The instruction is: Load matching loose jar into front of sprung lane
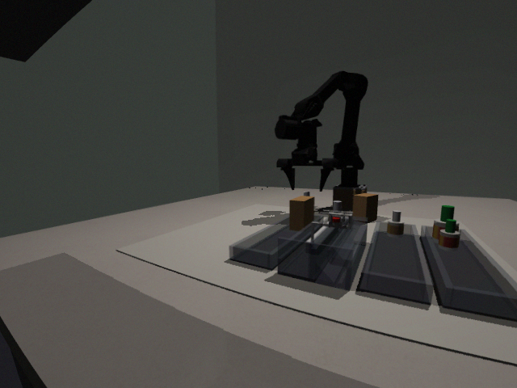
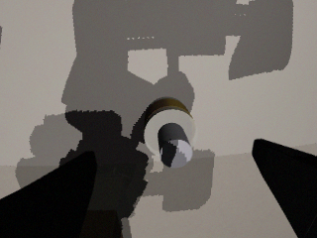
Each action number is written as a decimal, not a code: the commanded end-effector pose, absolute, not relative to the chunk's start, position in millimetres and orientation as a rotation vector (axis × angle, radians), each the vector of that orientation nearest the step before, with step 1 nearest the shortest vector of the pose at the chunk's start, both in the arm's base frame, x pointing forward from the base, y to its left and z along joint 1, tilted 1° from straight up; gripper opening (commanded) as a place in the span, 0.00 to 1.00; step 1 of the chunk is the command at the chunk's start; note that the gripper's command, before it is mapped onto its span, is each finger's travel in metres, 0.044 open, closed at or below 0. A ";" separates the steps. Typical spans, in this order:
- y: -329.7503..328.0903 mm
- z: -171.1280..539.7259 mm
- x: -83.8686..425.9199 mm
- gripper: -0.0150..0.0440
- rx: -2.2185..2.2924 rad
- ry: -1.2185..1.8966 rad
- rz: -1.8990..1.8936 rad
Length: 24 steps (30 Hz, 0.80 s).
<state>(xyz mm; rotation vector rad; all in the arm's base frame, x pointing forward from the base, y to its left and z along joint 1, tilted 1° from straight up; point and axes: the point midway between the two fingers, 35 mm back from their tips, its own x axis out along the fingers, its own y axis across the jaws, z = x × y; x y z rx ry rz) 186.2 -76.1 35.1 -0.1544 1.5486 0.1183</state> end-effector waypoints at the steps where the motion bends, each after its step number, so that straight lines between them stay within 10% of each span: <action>1: -77.2 21.5 183.7 1.00 -0.157 1.559 0.121; 24: -77.7 -8.5 183.7 1.00 -0.157 1.559 0.121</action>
